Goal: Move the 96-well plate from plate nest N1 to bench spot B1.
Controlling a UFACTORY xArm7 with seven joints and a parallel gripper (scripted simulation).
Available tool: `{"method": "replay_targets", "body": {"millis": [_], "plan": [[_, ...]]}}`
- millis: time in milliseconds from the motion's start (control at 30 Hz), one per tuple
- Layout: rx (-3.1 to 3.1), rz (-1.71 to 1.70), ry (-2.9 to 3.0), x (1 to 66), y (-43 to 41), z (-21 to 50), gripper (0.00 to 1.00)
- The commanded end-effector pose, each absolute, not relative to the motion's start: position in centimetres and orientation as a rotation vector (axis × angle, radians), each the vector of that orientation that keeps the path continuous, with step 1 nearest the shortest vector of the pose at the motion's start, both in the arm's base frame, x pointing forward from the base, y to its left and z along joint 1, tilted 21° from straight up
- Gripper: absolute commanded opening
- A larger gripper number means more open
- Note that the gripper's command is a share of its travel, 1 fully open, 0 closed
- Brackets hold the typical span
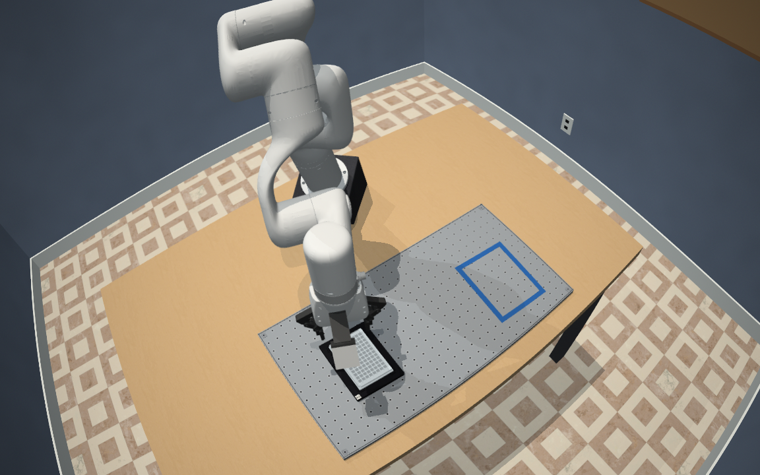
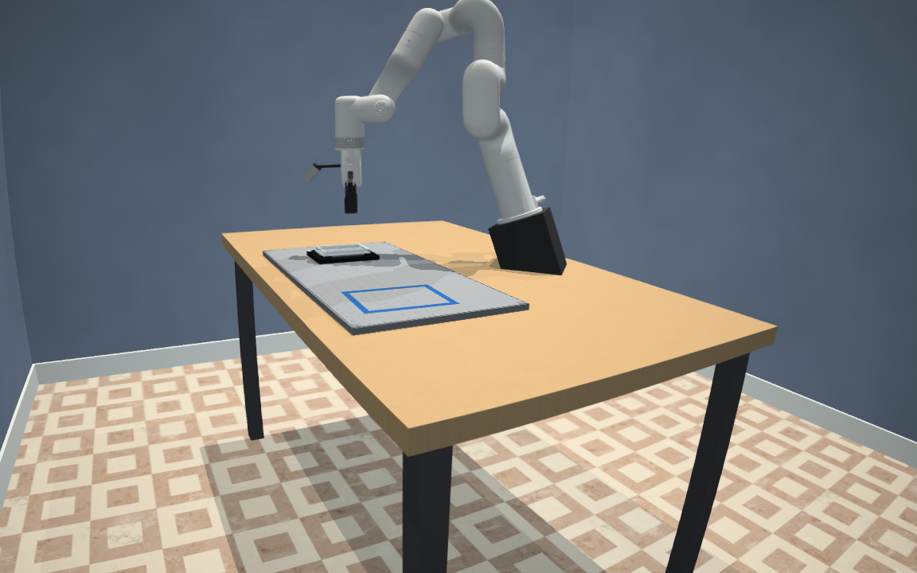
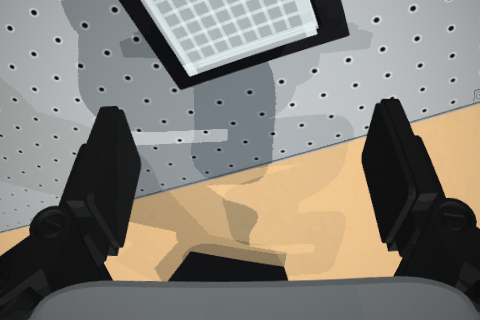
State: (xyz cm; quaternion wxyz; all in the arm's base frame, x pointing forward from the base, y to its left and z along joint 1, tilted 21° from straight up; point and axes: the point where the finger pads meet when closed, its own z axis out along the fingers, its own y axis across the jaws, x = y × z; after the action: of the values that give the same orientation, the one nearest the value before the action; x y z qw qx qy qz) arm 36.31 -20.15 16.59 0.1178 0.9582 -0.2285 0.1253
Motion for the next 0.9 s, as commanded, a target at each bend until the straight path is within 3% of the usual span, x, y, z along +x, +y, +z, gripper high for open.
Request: {"method": "replay_targets", "body": {"millis": [0, 267, 867], "plan": [[2.829, 0.369, -0.448, 37.9, -20.2, 16.1, 1.00], [2.832, 0.359, -0.164, 39.6, -20.0, 15.4, 1.00], [2.832, 0.359, -0.164, 39.7, -20.1, 15.1, 1.00]]}}
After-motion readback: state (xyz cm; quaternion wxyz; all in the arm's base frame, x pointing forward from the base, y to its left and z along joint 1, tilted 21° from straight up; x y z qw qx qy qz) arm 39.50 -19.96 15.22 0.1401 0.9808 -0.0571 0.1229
